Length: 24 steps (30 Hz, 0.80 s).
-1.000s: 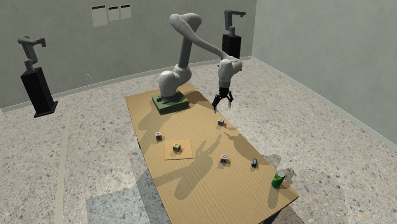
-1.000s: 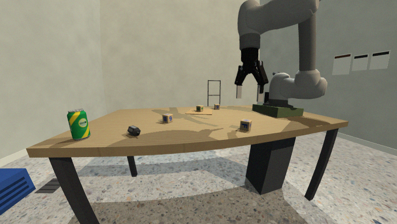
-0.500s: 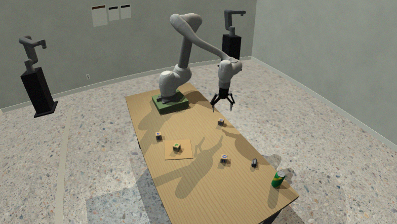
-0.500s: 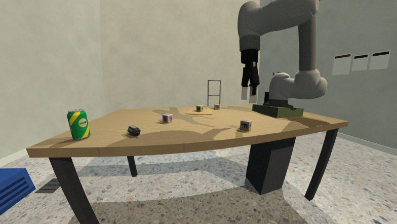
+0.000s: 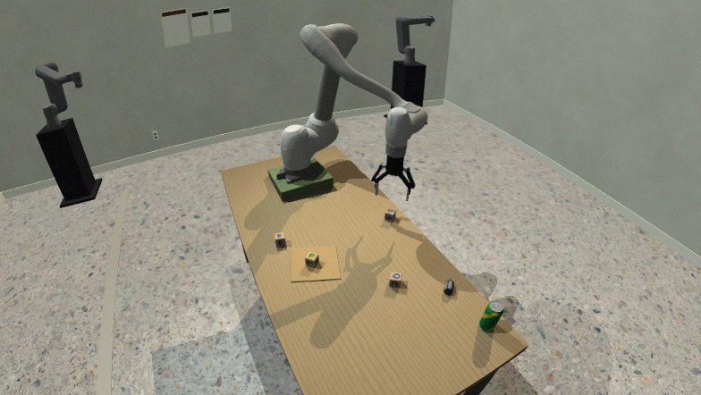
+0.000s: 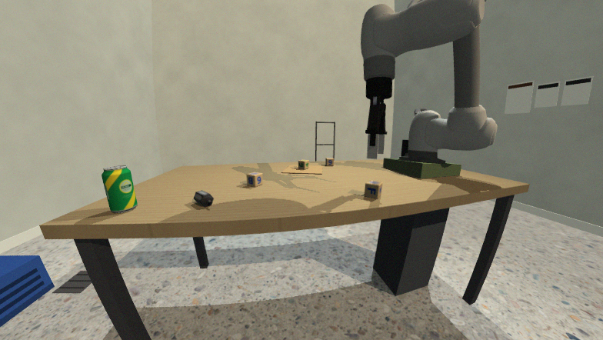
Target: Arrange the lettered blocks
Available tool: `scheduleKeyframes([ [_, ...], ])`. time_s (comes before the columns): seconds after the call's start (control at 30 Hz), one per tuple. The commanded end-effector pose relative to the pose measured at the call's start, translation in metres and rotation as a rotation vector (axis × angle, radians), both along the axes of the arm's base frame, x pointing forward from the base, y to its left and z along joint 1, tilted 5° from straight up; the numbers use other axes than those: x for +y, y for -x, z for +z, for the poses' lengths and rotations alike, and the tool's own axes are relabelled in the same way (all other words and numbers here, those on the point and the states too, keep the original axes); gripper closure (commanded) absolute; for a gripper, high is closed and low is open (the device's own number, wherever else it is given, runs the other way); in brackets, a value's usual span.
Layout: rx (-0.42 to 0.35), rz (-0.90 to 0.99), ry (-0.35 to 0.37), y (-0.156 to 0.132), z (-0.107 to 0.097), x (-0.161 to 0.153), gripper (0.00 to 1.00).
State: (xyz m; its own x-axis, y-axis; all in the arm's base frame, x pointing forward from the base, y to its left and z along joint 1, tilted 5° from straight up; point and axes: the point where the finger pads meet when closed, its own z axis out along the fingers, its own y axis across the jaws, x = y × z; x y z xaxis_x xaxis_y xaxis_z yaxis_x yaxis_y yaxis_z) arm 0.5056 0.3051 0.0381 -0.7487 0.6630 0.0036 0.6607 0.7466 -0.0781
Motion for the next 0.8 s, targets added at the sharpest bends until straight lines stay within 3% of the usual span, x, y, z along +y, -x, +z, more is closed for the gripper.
scheduleKeyframes([
  [0.0,-0.011,-0.099,0.012,-0.0003,-0.0009,0.0002,0.00],
  [0.13,-0.011,-0.104,0.012,-0.0003,-0.0009,0.0002,0.00],
  [0.17,-0.011,-0.104,0.012,-0.0003,-0.0009,0.0002,0.45],
  [0.77,-0.011,-0.104,0.012,-0.0003,-0.0009,0.0002,0.45],
])
